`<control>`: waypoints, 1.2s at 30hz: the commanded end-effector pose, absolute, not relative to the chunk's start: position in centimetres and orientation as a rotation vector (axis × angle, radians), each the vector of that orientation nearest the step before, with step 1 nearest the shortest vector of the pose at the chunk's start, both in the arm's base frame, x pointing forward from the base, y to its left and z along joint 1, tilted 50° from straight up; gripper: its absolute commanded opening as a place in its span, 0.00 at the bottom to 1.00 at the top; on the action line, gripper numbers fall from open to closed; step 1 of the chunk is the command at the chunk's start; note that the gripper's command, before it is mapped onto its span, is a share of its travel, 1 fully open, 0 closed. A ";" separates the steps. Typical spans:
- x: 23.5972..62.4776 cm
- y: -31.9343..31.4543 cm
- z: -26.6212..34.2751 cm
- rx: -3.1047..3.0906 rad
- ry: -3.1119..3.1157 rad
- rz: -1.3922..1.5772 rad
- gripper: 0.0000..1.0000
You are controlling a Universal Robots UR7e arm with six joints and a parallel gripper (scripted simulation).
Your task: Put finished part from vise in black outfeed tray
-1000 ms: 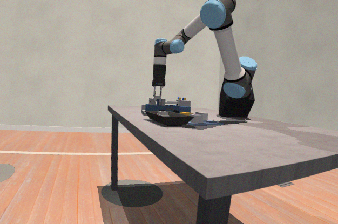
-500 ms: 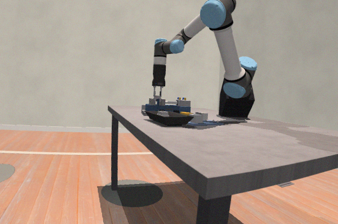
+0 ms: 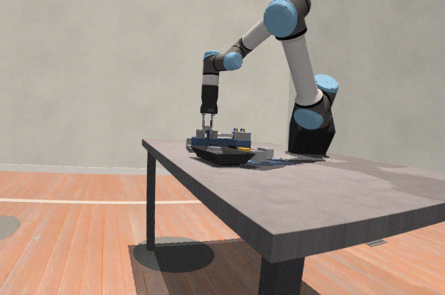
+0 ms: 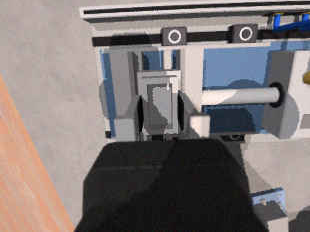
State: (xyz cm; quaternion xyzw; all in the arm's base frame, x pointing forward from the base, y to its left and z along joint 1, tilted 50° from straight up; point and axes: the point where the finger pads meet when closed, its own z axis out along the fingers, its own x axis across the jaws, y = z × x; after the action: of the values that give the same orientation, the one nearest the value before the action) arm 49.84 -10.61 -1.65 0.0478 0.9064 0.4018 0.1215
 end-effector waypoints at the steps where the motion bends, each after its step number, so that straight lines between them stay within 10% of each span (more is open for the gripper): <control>1: 49.9 -10.7 -1.6 0.140 2.646 1.172 0.00; 36: 49.7 -11.1 -1.3 0.140 2.646 1.172 0.00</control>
State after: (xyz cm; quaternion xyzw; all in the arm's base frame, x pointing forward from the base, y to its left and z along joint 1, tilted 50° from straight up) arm 49.77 -10.79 -1.49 0.0478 0.9064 0.4018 0.1215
